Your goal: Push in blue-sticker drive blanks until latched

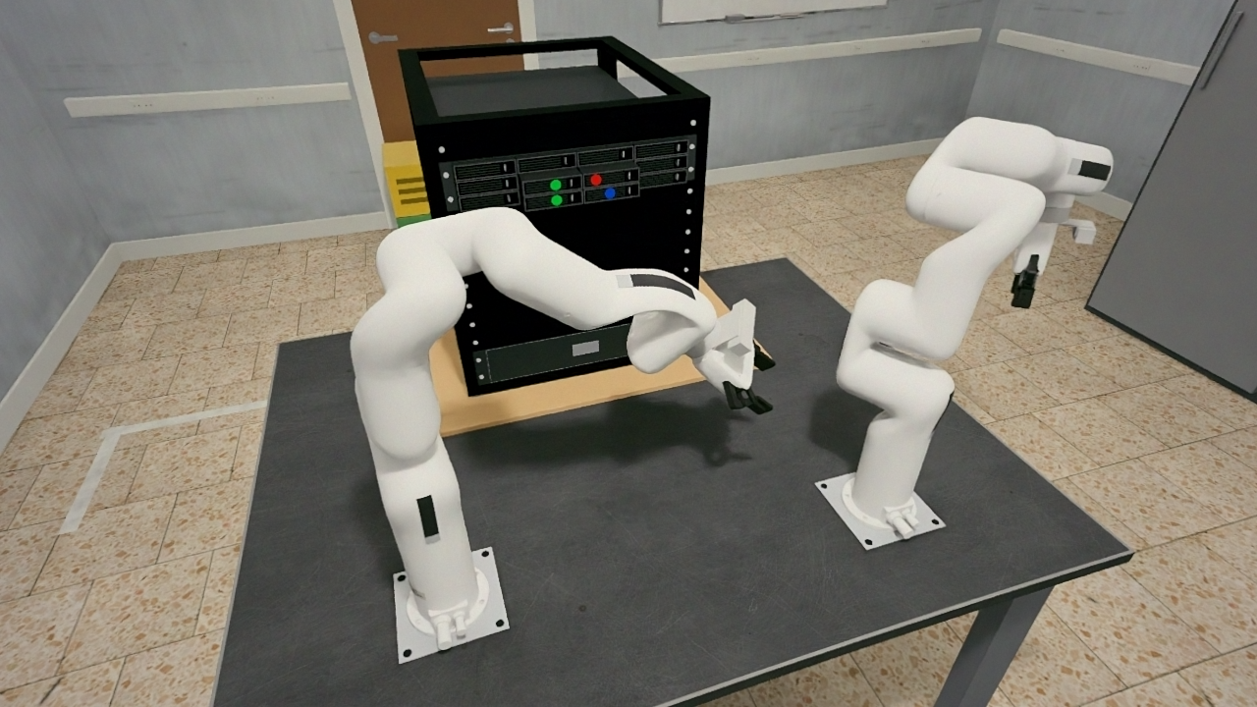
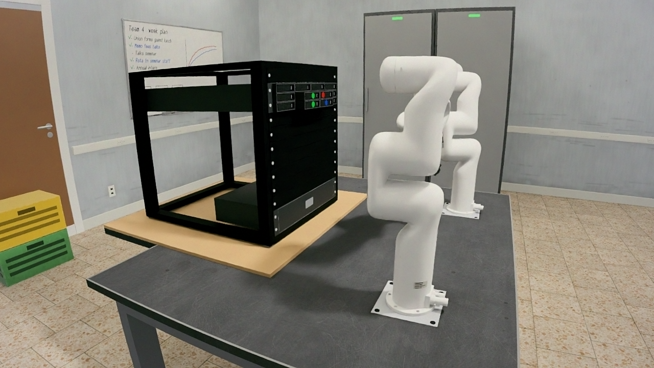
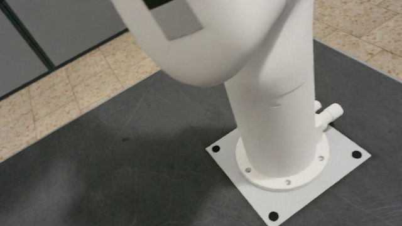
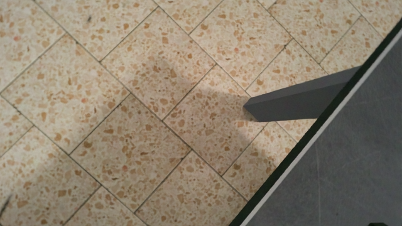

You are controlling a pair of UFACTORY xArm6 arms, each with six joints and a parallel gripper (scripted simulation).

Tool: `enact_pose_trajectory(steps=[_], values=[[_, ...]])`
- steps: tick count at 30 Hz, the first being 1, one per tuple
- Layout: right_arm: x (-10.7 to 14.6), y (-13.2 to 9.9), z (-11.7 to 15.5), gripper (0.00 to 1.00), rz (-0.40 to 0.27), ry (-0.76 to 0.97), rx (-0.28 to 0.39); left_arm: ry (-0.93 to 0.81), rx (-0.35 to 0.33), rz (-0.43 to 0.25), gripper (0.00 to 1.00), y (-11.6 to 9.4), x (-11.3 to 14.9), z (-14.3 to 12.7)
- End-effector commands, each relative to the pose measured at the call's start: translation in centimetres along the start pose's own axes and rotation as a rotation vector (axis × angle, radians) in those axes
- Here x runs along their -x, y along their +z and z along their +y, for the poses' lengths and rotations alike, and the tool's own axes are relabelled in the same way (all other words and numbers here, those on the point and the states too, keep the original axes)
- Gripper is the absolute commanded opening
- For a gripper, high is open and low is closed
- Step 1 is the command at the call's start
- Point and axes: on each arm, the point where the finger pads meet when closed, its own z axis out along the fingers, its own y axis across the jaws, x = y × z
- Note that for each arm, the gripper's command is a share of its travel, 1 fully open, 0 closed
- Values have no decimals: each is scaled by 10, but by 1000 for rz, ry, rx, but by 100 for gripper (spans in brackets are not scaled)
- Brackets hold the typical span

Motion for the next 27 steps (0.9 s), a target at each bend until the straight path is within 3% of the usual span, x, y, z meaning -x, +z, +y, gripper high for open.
enact_pose_trajectory(steps=[1, 9, 16, 18, 27], values=[[-12, -2, 8, 100, -13, -55, -20, 11, 21, 0, 100, -1, -7, 4], [-46, 2, 36, 100, -32, -214, -57, 53, 115, -24, 100, -4, -21, 30], [-68, 6, 59, 100, -38, -333, -88, 96, 208, -87, 100, -10, -25, 59], [-68, 6, 59, 100, -38, -333, -88, 96, 208, -87, 100, -10, -25, 59], [-97, 12, 95, 100, -32, -503, -134, 154, 305, -249, 100, -25, -11, 95]])
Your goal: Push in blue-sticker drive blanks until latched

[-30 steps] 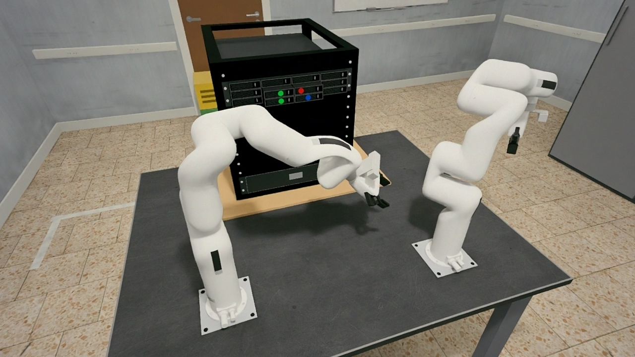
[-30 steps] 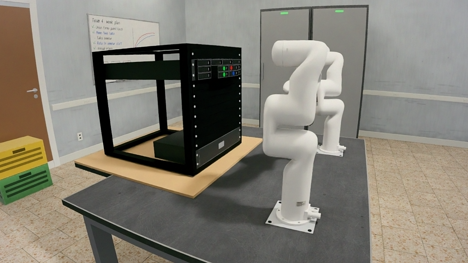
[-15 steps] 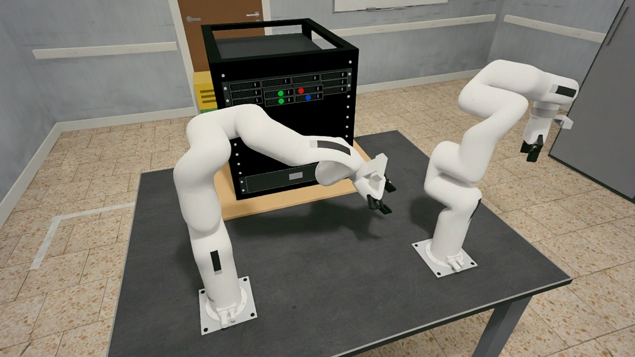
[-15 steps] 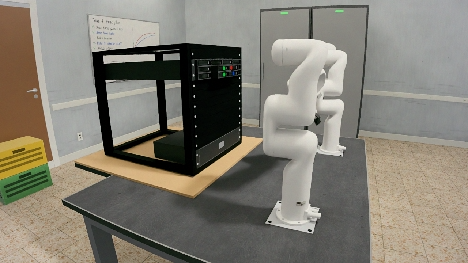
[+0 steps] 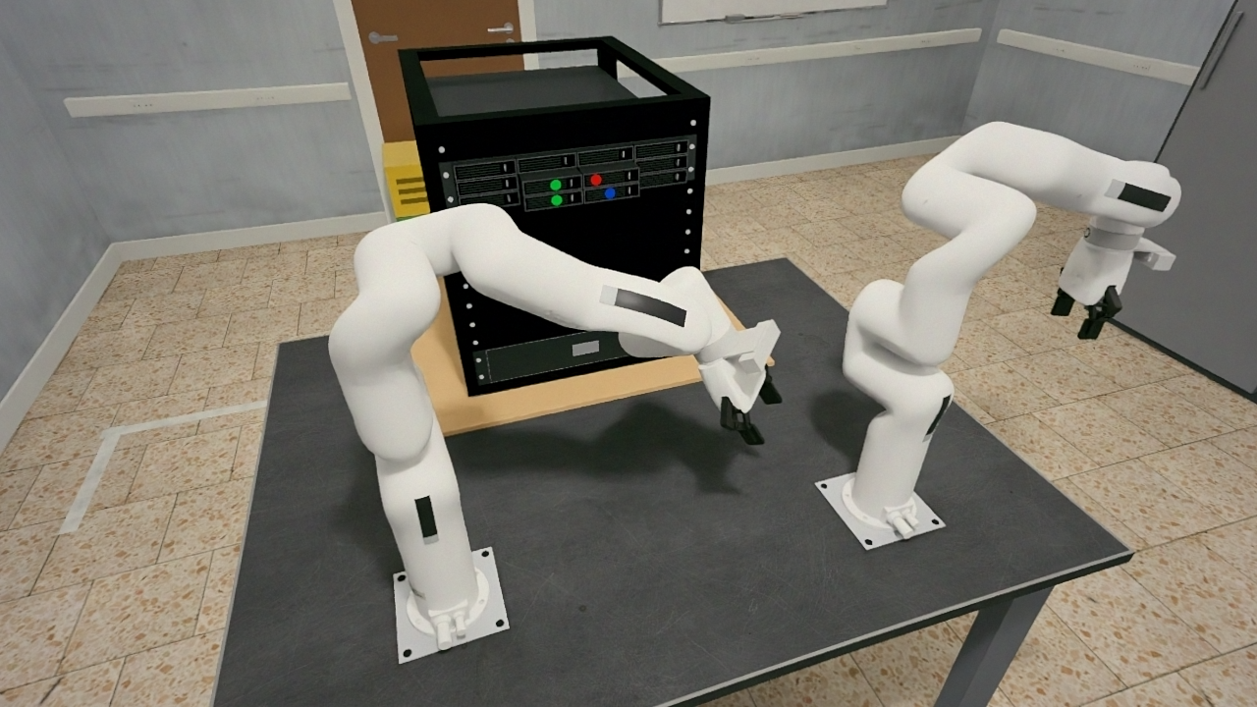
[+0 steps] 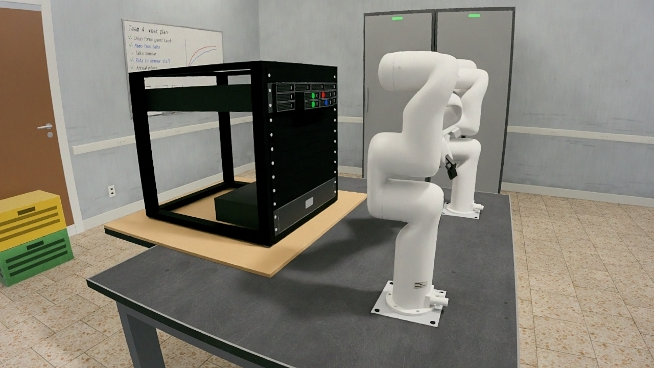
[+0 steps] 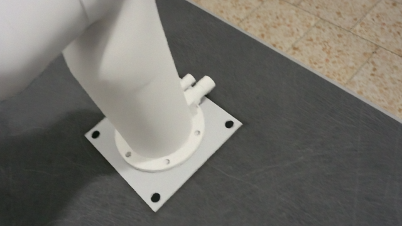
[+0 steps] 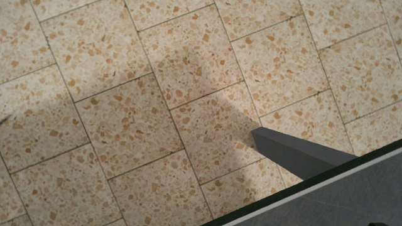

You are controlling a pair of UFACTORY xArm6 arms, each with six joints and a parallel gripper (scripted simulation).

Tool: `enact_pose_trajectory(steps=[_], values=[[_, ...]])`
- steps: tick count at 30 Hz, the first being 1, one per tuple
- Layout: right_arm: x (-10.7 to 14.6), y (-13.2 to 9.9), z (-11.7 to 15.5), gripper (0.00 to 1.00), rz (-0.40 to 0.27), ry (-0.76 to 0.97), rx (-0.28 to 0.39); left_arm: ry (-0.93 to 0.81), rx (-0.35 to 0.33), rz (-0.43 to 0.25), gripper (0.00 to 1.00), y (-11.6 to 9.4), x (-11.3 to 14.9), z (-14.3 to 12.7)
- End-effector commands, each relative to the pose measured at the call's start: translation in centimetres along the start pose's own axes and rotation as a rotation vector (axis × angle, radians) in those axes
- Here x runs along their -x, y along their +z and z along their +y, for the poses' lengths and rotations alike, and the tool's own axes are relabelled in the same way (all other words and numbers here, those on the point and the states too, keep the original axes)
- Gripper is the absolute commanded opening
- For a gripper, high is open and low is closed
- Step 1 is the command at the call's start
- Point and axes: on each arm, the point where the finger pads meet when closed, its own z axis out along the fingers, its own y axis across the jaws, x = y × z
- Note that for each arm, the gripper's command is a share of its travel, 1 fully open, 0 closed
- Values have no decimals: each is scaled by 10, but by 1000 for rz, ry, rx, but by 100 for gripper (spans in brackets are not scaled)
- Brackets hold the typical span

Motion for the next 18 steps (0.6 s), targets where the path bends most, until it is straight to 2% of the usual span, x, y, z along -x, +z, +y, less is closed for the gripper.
enact_pose_trajectory(steps=[1, 6, 8, 13, 18], values=[[-5, -1, 21, 100, 8, -86, -30, 20, 51, -111, 100, -5, 6, 20], [-9, 0, 43, 100, 18, -170, -49, 33, 73, -247, 100, -12, 25, 37], [-9, 0, 43, 100, 18, -170, -49, 33, 73, -247, 100, -12, 25, 37], [-11, 2, 63, 100, 31, -250, -64, 36, 58, -402, 100, -24, 50, 46], [-11, 4, 78, 100, 41, -306, -74, 29, 1, -567, 100, -44, 78, 46]])
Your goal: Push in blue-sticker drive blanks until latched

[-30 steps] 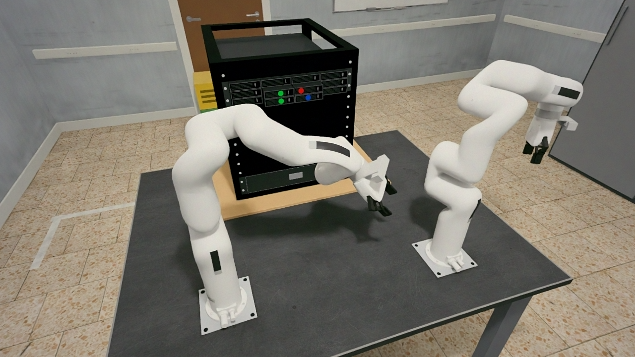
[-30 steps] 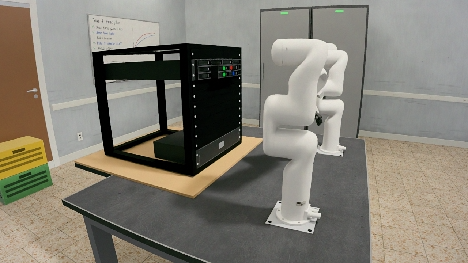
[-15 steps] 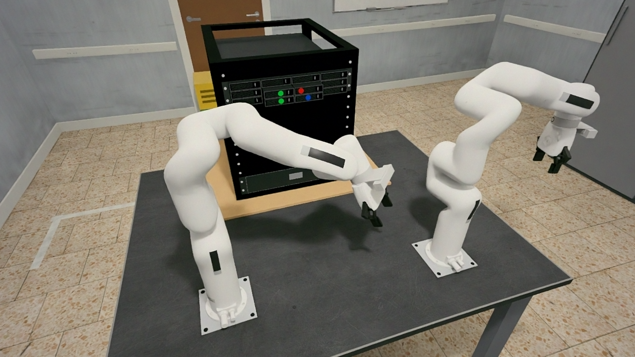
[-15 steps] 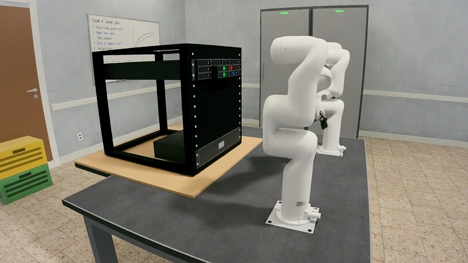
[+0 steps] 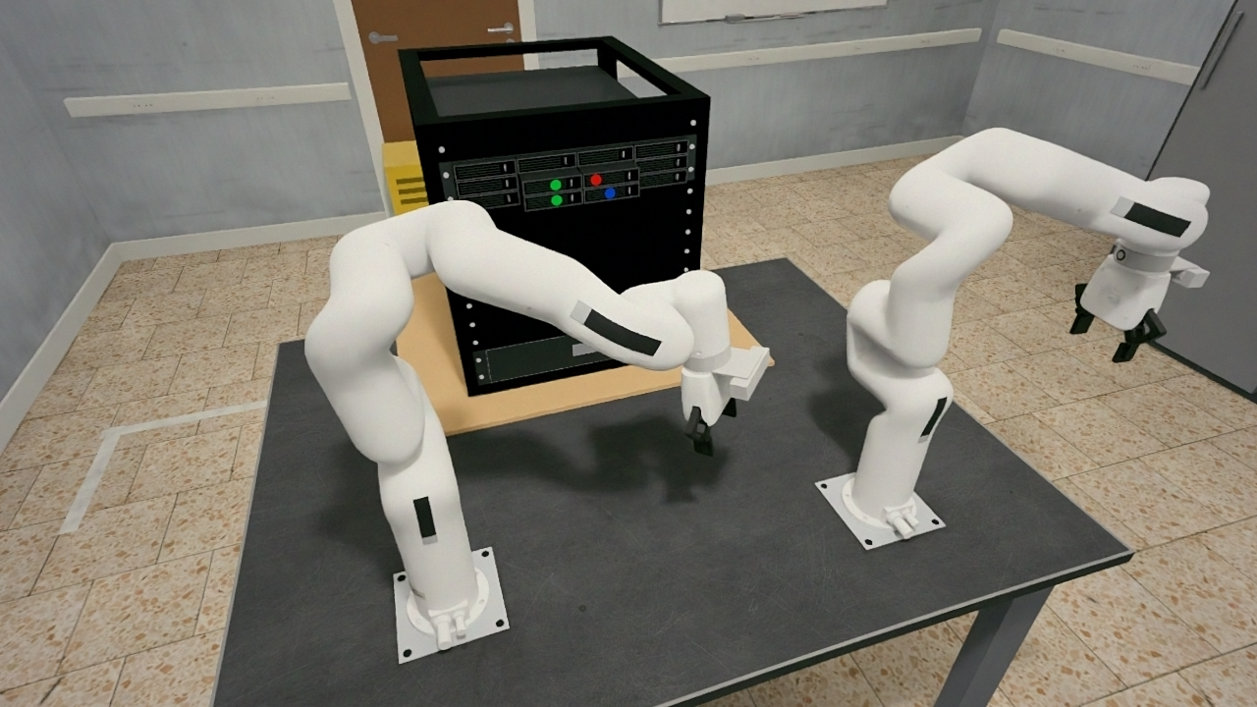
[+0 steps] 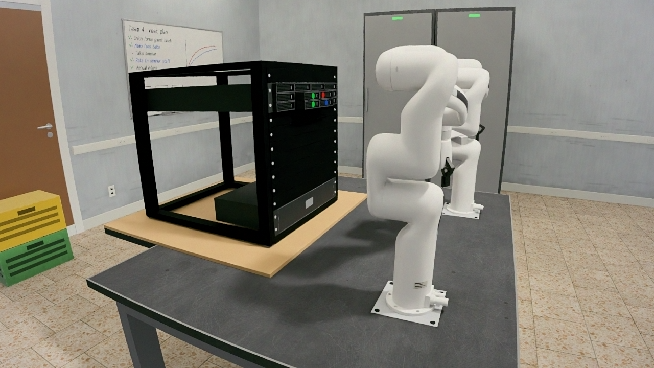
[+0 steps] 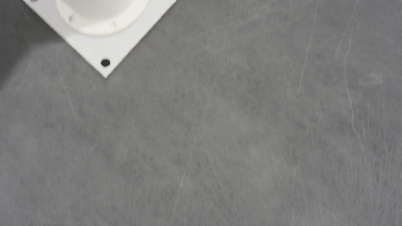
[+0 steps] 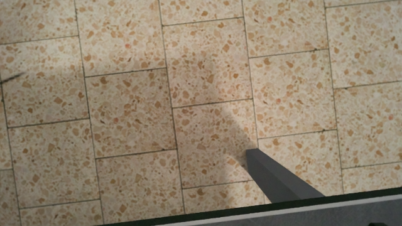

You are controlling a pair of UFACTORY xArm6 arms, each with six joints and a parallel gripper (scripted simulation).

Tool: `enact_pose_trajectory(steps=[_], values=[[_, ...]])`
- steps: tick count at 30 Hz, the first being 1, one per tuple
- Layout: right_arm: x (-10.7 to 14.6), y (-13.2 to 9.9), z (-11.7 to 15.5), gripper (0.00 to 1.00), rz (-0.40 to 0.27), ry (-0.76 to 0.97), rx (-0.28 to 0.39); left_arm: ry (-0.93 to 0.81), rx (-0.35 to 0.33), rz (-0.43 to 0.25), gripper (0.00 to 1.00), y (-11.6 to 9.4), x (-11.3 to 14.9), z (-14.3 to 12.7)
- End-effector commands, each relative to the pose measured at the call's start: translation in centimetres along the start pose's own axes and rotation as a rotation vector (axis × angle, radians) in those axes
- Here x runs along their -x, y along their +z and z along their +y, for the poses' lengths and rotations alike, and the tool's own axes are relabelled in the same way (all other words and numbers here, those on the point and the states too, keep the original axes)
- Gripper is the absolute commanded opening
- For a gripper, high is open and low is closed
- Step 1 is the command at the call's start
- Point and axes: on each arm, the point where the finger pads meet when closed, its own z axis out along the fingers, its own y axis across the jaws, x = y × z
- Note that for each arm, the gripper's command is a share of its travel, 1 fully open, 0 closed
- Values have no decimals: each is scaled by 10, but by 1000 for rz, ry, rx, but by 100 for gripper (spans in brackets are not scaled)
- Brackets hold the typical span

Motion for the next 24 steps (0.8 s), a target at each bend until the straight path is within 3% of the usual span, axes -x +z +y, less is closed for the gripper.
enact_pose_trajectory(steps=[1, 5, 7, 8, 18, 22, 24], values=[[2, -1, 12, 100, 15, -53, -14, -25, -55, -183, 100, -9, 32, 3], [3, -1, 19, 100, 20, -79, -18, -58, -130, -312, 100, -20, 60, -3], [3, -1, 19, 100, 20, -79, -18, -58, -130, -312, 100, -20, 60, -3], [4, -1, 20, 100, 21, -83, -19, -68, -153, -343, 100, -23, 67, -5], [5, -1, 24, 100, 24, -99, -21, -187, -442, -601, 100, -75, 129, -38], [5, -1, 24, 100, 24, -99, -21, -223, -534, -652, 100, -93, 142, -47], [5, -1, 24, 100, 24, -99, -21, -223, -534, -652, 100, -93, 142, -47]])
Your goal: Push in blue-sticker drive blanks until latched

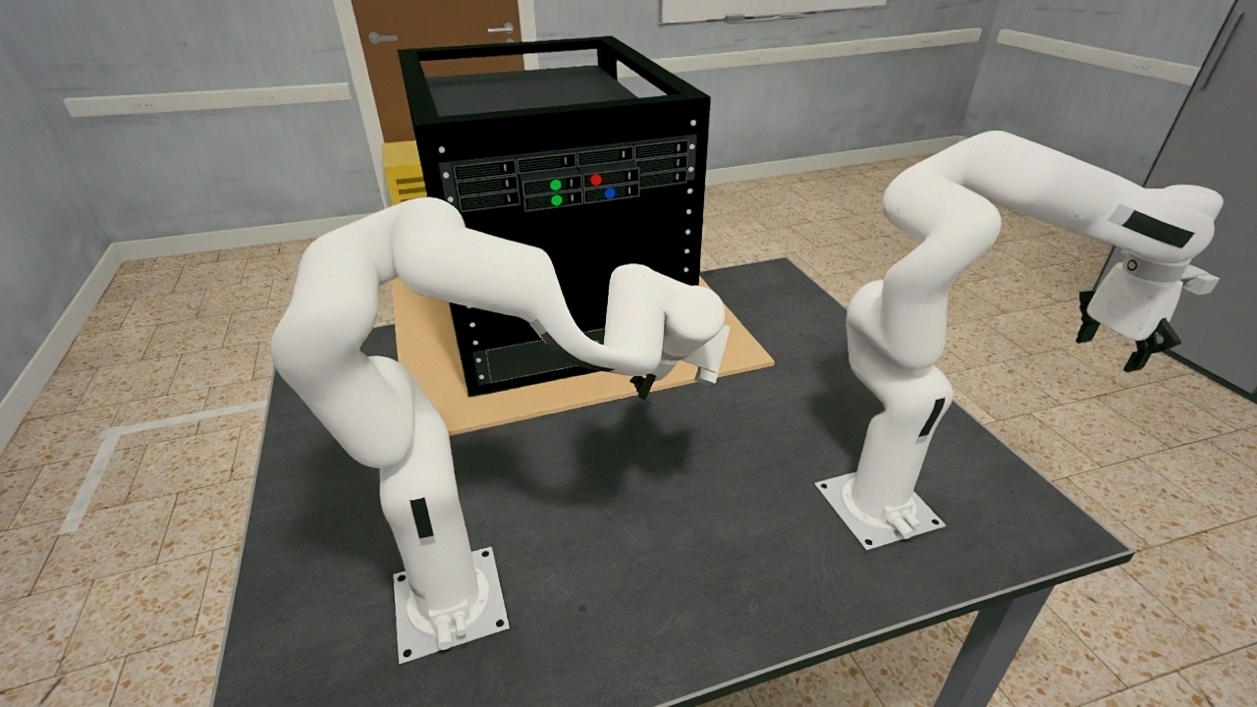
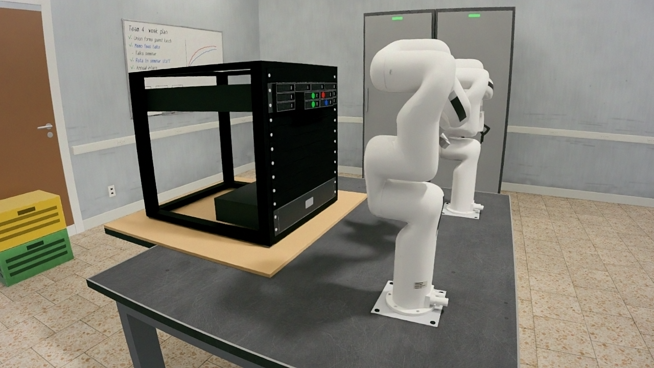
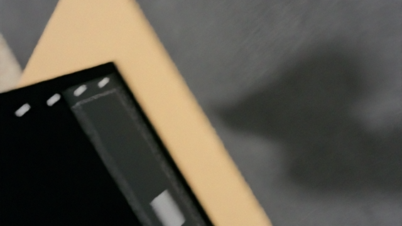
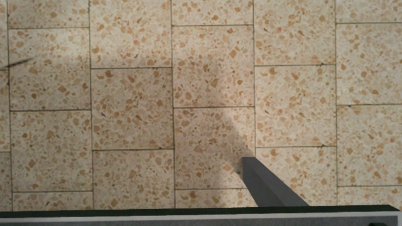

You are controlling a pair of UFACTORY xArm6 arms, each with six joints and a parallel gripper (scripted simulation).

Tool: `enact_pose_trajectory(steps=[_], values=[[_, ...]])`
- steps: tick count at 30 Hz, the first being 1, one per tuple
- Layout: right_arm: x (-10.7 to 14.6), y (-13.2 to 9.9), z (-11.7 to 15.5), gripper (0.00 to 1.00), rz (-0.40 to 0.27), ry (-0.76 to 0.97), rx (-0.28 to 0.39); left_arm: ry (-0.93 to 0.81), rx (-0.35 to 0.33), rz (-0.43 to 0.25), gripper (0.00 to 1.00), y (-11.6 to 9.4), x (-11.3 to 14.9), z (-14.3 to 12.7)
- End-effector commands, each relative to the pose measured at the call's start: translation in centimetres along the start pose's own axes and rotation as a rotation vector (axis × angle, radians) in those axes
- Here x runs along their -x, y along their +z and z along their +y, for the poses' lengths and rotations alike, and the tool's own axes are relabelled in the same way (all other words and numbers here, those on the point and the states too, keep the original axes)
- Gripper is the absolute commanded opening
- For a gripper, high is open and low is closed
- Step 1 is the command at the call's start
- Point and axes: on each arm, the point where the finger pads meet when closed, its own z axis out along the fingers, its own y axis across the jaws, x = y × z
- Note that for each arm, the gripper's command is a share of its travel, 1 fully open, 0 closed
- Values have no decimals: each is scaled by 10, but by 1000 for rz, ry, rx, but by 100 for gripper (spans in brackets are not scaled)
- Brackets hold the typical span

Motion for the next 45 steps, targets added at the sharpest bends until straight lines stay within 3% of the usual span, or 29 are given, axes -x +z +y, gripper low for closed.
enact_pose_trajectory(steps=[1, 15, 17, 26, 32, 45], values=[[-1, -2, 0, 100, 5, 0, 0, -47, -81, -59, 100, -1, 15, -15], [-1, -2, 0, 100, 5, 0, 0, -300, -463, -199, 100, -35, 79, -94], [-1, -2, 0, 100, 5, 0, 0, -300, -463, -199, 100, -35, 79, -94], [-1, -2, 0, 100, 5, 0, 0, -426, -643, -223, 100, -62, 105, -126], [-1, -2, 0, 100, 5, 0, 0, -480, -719, -226, 100, -75, 116, -138], [-1, -2, 0, 100, 5, 0, 0, -523, -779, -226, 100, -85, 124, -147]])
